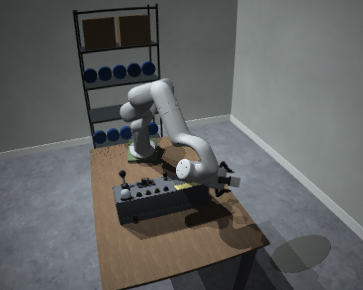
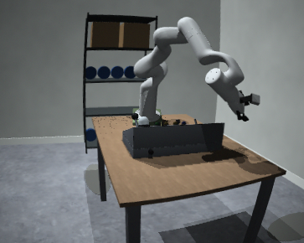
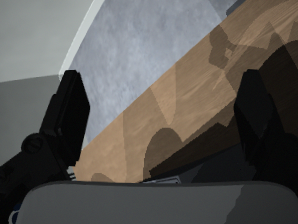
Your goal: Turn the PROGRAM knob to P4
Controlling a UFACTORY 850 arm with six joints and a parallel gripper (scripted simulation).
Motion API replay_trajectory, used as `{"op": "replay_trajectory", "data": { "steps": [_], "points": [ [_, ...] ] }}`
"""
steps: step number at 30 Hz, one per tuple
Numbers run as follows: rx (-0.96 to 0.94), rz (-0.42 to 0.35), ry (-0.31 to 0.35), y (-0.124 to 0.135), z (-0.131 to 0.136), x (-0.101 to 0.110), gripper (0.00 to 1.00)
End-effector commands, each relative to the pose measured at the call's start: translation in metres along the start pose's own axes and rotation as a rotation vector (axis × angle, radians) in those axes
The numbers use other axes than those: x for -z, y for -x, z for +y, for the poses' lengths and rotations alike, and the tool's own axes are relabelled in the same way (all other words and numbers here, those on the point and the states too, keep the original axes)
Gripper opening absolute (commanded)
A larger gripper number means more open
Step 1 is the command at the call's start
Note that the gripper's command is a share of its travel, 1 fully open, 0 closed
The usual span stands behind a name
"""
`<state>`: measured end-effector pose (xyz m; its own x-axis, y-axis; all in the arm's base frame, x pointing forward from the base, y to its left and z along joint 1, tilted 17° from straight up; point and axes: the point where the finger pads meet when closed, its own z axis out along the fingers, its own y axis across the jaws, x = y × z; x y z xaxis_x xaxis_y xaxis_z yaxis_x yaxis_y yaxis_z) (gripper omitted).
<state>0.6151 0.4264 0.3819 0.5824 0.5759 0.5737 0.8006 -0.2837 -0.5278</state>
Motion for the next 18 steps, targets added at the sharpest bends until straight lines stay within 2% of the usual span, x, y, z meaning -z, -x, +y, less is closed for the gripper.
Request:
{"op": "replay_trajectory", "data": {
  "steps": [1, 2, 3, 4, 5, 6, 7, 9, 11, 13, 14, 15, 16, 17, 18],
  "points": [
    [-0.035, 0.026, 0.067, -0.01, -0.032, -0.045, 1.0],
    [-0.035, 0.026, 0.067, -0.01, -0.032, -0.045, 1.0],
    [-0.051, 0.034, 0.093, -0.01, -0.046, -0.063, 1.0],
    [-0.051, 0.034, 0.093, -0.01, -0.046, -0.063, 1.0],
    [-0.069, 0.041, 0.122, -0.008, -0.062, -0.08, 1.0],
    [-0.069, 0.041, 0.122, -0.008, -0.062, -0.08, 1.0],
    [-0.088, 0.049, 0.152, -0.005, -0.078, -0.098, 1.0],
    [-0.088, 0.049, 0.152, -0.005, -0.078, -0.098, 1.0],
    [-0.127, 0.064, 0.219, 0.008, -0.112, -0.13, 1.0],
    [-0.127, 0.064, 0.219, 0.008, -0.112, -0.13, 1.0],
    [-0.147, 0.072, 0.256, 0.017, -0.129, -0.145, 1.0],
    [-0.147, 0.072, 0.256, 0.017, -0.129, -0.145, 1.0],
    [-0.166, 0.08, 0.295, 0.029, -0.146, -0.157, 1.0],
    [-0.166, 0.08, 0.295, 0.029, -0.146, -0.157, 1.0],
    [-0.185, 0.089, 0.336, 0.043, -0.162, -0.168, 1.0]
  ]
}}
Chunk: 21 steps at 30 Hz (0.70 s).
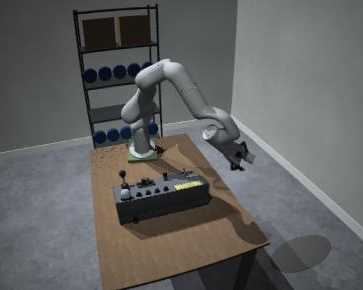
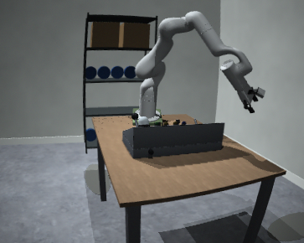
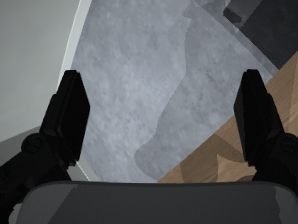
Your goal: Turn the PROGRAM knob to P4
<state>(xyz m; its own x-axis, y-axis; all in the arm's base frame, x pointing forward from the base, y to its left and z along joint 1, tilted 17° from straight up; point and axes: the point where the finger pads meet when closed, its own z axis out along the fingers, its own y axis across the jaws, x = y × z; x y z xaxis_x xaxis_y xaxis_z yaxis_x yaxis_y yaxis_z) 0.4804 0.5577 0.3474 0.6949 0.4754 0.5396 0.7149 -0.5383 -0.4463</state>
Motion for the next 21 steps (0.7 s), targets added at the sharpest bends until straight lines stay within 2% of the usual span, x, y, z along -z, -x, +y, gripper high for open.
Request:
{"op": "replay_trajectory", "data": {
  "steps": [1, 2, 4, 5, 8, 10, 12, 13, 15, 16, 17, 18, 19, 20, 21],
  "points": [
    [-0.042, 0.035, 0.093, 0.027, -0.037, -0.017, 1.0],
    [-0.059, 0.045, 0.136, 0.045, -0.053, -0.021, 1.0],
    [-0.059, 0.045, 0.136, 0.045, -0.053, -0.021, 1.0],
    [-0.076, 0.056, 0.18, 0.065, -0.066, -0.024, 1.0],
    [-0.076, 0.056, 0.18, 0.065, -0.066, -0.024, 1.0],
    [-0.103, 0.08, 0.274, 0.108, -0.088, -0.022, 1.0],
    [-0.103, 0.08, 0.274, 0.108, -0.088, -0.022, 1.0],
    [-0.113, 0.094, 0.323, 0.131, -0.097, -0.018, 1.0],
    [-0.113, 0.094, 0.323, 0.131, -0.097, -0.018, 1.0],
    [-0.121, 0.11, 0.372, 0.154, -0.103, -0.012, 1.0],
    [-0.121, 0.11, 0.372, 0.154, -0.103, -0.012, 1.0],
    [-0.127, 0.128, 0.422, 0.177, -0.107, -0.004, 1.0],
    [-0.127, 0.128, 0.422, 0.177, -0.107, -0.004, 1.0],
    [-0.129, 0.148, 0.472, 0.2, -0.109, 0.006, 1.0],
    [-0.129, 0.148, 0.472, 0.2, -0.109, 0.006, 1.0]
  ]
}}
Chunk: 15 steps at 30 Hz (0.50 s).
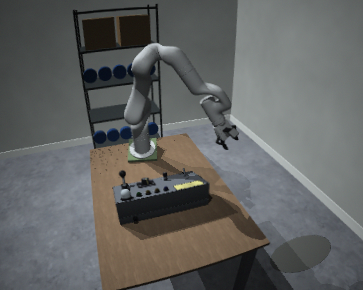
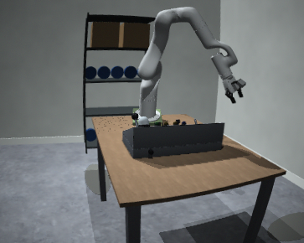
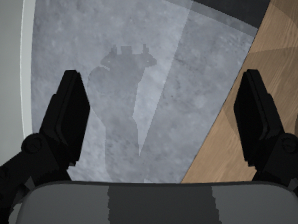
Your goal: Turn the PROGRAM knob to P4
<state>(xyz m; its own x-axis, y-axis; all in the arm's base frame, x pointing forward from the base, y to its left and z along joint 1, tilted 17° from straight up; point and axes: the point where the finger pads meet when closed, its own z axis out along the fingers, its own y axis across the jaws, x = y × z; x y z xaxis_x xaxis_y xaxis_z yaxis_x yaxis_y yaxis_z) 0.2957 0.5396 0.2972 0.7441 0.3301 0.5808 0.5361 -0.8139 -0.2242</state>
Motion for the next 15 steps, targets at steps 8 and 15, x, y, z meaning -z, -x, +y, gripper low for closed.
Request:
{"op": "replay_trajectory", "data": {
  "steps": [8, 15],
  "points": [
    [-0.013, 0.125, 0.228, 0.092, 0.027, 0.06, 1.0],
    [0.003, 0.225, 0.351, 0.135, 0.065, 0.102, 1.0]
  ]
}}
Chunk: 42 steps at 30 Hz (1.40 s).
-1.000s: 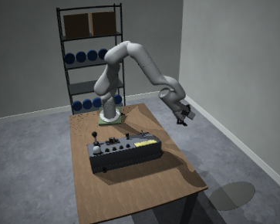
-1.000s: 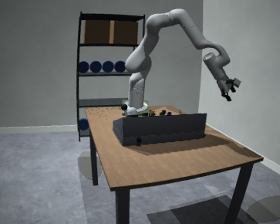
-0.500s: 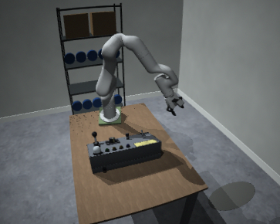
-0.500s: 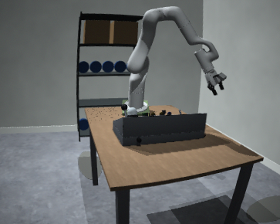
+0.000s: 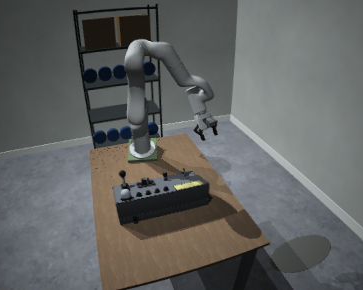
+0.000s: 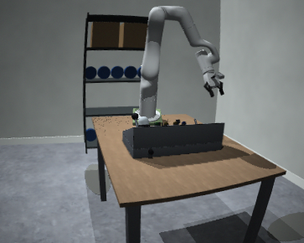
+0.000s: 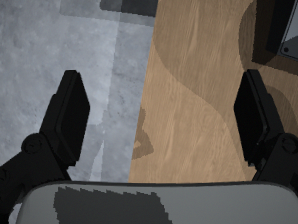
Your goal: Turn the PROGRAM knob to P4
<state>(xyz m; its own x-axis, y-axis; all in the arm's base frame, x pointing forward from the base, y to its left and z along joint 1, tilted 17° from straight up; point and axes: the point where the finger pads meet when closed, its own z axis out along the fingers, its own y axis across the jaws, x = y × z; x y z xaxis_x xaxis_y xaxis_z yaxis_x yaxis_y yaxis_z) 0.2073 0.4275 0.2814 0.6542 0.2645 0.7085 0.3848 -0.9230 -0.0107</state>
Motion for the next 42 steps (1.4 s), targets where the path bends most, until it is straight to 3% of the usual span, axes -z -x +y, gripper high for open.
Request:
{"op": "replay_trajectory", "data": {
  "steps": [1, 2, 3, 6, 8, 10, 12, 15, 21, 30, 42],
  "points": [
    [0.007, 0.093, 0.101, 0.027, 0.042, 0.035, 1.0],
    [0.007, 0.093, 0.101, 0.027, 0.042, 0.035, 1.0],
    [0.014, 0.131, 0.134, 0.035, 0.059, 0.045, 1.0],
    [0.014, 0.131, 0.134, 0.035, 0.059, 0.045, 1.0],
    [0.027, 0.208, 0.19, 0.045, 0.091, 0.065, 1.0],
    [0.027, 0.208, 0.19, 0.045, 0.091, 0.065, 1.0],
    [0.04, 0.284, 0.235, 0.05, 0.121, 0.081, 1.0],
    [0.046, 0.32, 0.253, 0.052, 0.135, 0.088, 1.0],
    [0.07, 0.467, 0.313, 0.053, 0.185, 0.115, 1.0],
    [0.084, 0.556, 0.338, 0.05, 0.211, 0.129, 1.0],
    [0.085, 0.562, 0.34, 0.05, 0.213, 0.129, 1.0]
  ]
}}
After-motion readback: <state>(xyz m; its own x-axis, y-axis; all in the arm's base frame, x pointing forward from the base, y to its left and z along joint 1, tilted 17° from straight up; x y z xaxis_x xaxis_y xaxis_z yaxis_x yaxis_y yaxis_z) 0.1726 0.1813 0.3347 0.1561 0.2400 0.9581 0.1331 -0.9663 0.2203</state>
